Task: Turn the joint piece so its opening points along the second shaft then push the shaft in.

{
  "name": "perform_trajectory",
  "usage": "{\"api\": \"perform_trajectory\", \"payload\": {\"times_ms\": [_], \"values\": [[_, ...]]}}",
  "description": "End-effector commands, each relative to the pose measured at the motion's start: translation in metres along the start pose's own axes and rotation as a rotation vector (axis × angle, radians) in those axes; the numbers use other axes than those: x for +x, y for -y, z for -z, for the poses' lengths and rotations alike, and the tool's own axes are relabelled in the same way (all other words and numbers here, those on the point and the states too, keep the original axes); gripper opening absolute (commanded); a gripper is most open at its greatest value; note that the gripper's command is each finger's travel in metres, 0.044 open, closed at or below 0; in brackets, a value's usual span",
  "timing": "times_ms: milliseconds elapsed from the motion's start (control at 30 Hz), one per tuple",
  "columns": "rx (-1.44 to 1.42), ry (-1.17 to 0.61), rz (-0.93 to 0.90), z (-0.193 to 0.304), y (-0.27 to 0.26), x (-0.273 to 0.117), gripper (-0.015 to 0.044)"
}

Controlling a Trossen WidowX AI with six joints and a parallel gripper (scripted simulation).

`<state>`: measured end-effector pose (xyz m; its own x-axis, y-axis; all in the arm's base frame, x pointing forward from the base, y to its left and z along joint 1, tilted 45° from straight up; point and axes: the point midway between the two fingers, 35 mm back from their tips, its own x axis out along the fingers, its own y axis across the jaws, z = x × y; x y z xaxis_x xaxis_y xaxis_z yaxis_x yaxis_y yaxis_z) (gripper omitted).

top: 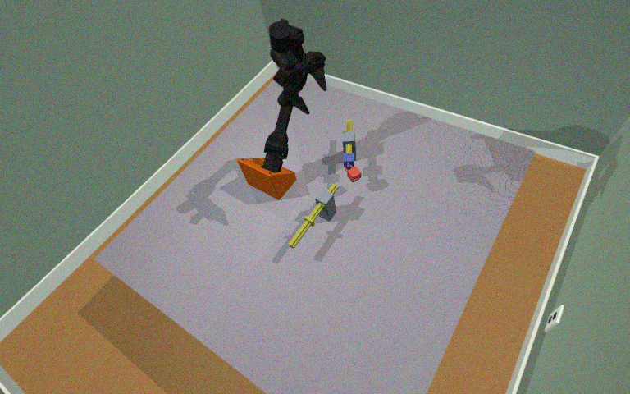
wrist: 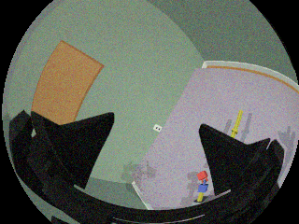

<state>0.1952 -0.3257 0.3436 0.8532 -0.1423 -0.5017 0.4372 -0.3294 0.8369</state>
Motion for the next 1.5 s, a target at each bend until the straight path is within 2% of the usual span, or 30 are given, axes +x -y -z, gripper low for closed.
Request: {"api": "perform_trajectory", "payload": {"times_ms": [0, 833, 1467], "values": [[-0.055, -0.056, 0.043, 0.010, 0.007, 0.021, 0.0440], [-0.526, -0.479, 0.266, 0.109, 0.056, 0.138, 0.0440], [-0.856, -0.843, 0.353, 0.196, 0.110, 0.185, 0.0440]]}}
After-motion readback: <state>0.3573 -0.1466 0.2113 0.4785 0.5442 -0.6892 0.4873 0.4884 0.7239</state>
